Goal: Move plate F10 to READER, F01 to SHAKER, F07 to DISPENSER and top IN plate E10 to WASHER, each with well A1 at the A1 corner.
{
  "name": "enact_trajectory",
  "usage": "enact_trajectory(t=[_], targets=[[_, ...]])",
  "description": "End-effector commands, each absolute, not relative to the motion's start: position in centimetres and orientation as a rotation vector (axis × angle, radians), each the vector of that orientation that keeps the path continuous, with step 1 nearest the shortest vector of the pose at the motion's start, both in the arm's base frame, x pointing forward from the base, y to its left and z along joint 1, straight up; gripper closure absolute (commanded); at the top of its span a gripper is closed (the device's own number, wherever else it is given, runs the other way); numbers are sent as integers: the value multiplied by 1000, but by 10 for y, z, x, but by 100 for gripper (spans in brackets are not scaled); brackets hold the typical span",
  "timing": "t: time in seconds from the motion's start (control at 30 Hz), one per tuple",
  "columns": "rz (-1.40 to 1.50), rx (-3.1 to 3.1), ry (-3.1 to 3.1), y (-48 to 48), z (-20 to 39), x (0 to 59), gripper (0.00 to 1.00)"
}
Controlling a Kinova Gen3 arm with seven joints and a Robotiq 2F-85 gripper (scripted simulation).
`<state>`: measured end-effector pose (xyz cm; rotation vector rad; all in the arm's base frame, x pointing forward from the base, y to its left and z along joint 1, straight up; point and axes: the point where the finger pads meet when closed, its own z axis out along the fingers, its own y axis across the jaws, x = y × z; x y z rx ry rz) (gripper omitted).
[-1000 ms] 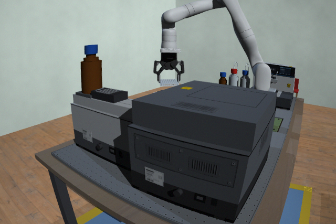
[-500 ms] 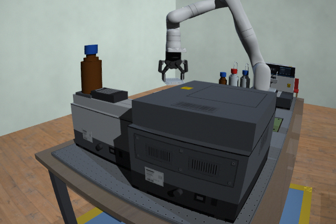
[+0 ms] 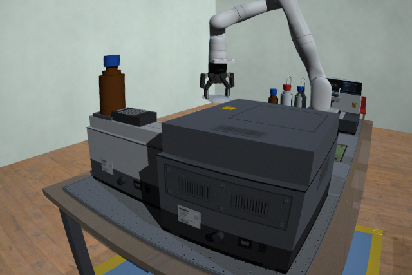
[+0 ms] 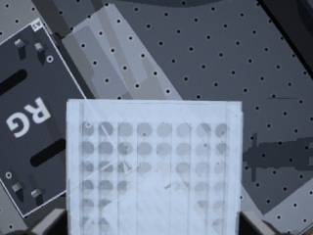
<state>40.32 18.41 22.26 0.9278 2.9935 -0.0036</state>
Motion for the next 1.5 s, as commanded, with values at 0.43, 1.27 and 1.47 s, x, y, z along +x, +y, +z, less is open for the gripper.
enact_trajectory(t=[0.43, 1.27, 1.47], targets=[[1, 691, 3056, 137, 224, 417, 6], [-1, 321, 3117, 70, 224, 448, 6], [-1, 285, 3120, 55, 224, 455, 6]])
